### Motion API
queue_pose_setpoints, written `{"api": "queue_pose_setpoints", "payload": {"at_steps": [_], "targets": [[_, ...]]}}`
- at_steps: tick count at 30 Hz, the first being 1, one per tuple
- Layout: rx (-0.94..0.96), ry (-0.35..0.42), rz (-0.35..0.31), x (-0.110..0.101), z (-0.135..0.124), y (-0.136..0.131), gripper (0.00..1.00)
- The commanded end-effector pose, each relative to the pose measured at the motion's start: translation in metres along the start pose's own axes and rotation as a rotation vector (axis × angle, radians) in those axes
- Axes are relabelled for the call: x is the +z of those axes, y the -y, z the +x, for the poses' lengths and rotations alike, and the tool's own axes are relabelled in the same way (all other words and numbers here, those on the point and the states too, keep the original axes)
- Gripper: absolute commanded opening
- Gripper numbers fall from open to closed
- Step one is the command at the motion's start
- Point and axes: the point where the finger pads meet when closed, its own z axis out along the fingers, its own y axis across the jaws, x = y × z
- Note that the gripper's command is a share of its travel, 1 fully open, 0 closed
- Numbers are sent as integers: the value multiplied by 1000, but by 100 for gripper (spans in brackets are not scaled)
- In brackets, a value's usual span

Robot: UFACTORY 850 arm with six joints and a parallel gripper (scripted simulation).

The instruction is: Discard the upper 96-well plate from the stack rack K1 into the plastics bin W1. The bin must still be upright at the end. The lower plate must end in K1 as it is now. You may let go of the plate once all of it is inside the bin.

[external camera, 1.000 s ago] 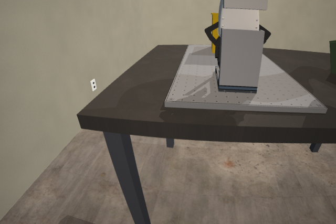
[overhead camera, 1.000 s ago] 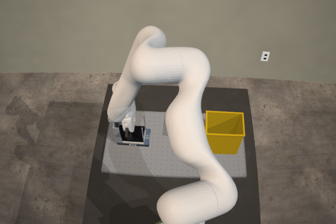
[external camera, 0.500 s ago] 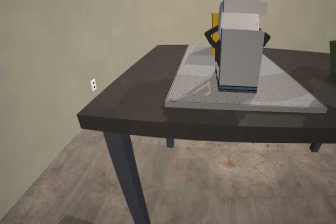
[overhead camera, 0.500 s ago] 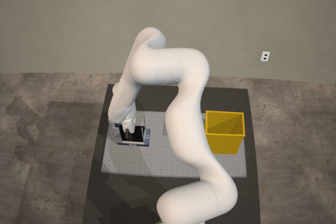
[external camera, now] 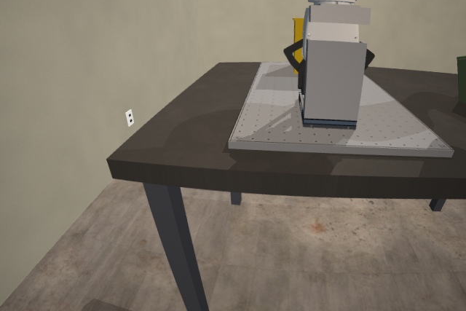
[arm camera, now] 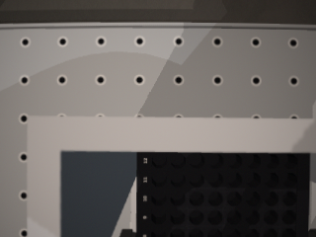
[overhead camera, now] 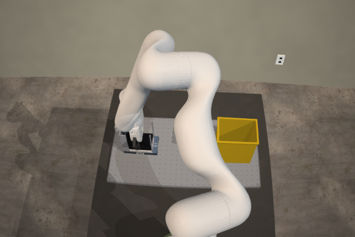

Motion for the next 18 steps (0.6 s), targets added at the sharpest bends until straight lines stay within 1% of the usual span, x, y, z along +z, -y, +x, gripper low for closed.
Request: {"api": "queue_pose_setpoints", "payload": {"at_steps": [1,13,14,18], "targets": [[0,-1,-2,-1,0,-1,100],[0,-1,-2,-1,0,-1,100],[0,-1,-2,-1,0,-1,0],[0,-1,-2,-1,0,-1,0]]}}
